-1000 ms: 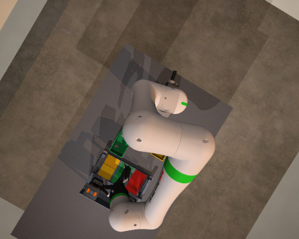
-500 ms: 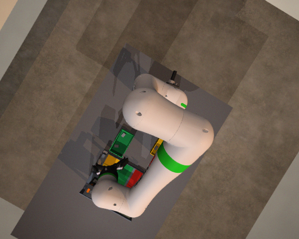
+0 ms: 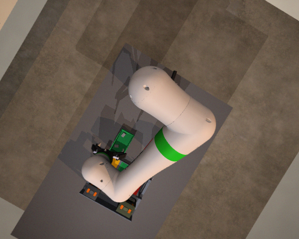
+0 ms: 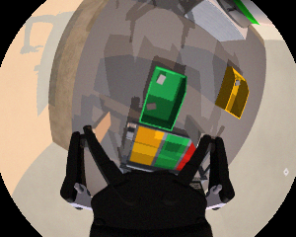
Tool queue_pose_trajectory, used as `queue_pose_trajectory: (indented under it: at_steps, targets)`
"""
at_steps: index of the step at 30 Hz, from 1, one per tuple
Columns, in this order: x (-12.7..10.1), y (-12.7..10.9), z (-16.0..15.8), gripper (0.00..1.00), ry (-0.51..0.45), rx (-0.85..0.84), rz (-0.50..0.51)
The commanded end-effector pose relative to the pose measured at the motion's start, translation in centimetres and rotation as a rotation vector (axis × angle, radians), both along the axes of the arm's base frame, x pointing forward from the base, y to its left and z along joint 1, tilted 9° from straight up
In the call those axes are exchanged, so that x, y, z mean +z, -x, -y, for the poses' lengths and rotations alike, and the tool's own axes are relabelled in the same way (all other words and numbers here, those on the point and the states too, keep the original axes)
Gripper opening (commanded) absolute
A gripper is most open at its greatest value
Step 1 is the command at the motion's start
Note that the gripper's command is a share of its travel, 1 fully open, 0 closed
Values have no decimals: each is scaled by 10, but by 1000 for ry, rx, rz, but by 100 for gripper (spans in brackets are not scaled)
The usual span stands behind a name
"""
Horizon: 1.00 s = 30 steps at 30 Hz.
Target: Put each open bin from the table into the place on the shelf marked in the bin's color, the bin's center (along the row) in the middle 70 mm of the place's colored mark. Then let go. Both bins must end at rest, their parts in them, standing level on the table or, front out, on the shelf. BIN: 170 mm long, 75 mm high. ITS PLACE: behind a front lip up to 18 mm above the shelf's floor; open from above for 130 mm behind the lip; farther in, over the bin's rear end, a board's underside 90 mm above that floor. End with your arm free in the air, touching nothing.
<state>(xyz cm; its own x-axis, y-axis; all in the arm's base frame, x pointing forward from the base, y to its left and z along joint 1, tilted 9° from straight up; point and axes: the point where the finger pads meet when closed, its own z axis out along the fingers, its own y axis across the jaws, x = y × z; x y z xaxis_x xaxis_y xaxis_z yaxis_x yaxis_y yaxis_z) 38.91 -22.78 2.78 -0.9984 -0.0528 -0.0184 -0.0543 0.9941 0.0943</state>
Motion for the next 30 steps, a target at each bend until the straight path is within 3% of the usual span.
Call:
queue_pose_trajectory:
  at_steps: [1,15,16,30]
  targets:
    - [-3,15,5,100,-28,-126,14]
    - [-6,26,8,100,-55,-230,23]
    - [-6,26,8,0,-55,-230,23]
    - [-6,26,8,0,-55,-230,23]
